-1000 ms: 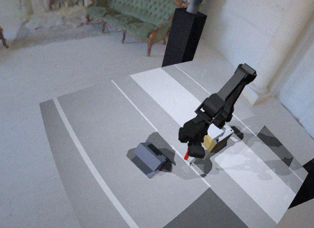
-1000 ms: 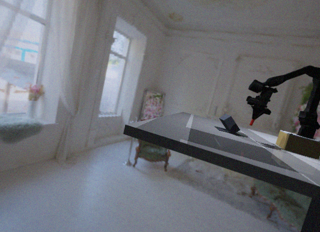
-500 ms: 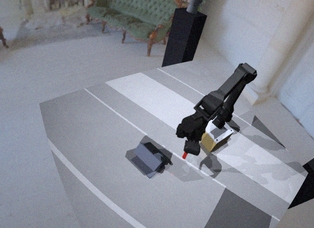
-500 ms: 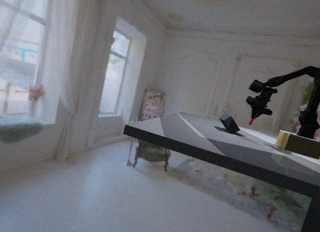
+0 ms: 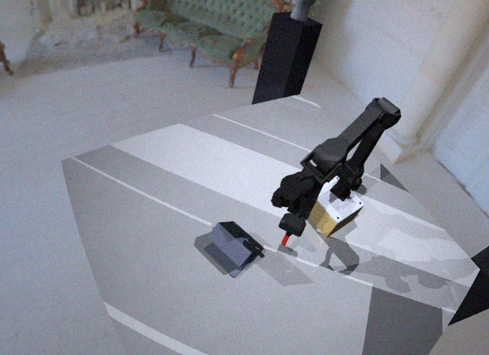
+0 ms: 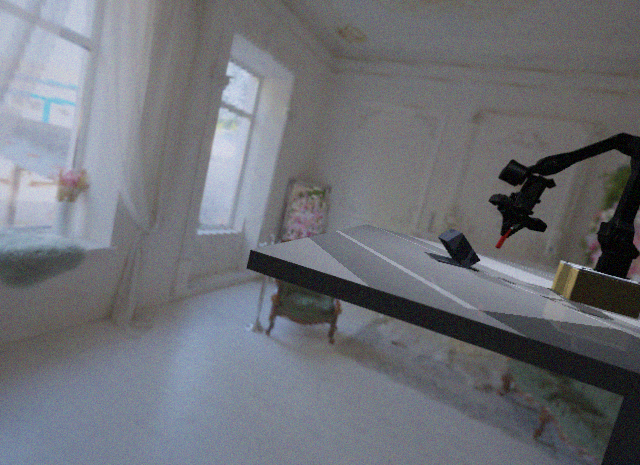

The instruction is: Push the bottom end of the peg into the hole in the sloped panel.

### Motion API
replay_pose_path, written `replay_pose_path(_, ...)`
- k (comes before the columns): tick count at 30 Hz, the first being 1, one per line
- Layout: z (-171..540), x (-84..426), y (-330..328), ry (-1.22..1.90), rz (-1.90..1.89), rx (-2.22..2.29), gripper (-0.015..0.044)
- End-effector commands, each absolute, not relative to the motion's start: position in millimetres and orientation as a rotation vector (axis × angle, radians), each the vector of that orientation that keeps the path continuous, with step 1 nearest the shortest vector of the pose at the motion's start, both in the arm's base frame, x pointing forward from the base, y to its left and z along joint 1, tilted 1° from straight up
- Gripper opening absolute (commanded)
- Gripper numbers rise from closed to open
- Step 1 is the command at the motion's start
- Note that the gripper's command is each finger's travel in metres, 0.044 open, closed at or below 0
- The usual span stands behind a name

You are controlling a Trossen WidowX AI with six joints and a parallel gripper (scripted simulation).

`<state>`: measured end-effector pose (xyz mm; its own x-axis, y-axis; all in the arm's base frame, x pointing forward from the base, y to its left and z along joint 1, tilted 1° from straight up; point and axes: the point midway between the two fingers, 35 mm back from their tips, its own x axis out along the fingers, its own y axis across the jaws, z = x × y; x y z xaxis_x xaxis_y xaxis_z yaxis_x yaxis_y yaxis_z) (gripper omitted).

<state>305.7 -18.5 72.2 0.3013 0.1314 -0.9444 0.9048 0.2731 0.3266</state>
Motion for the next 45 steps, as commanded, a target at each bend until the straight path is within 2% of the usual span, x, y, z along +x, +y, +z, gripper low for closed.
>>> replay_pose_path(1, 76, 306, -20, 1.126, -0.728, 1.234, 0.0000)
replay_pose_path(45, 83, 303, -50, 0.862, -0.967, 1.734, 0.0000)
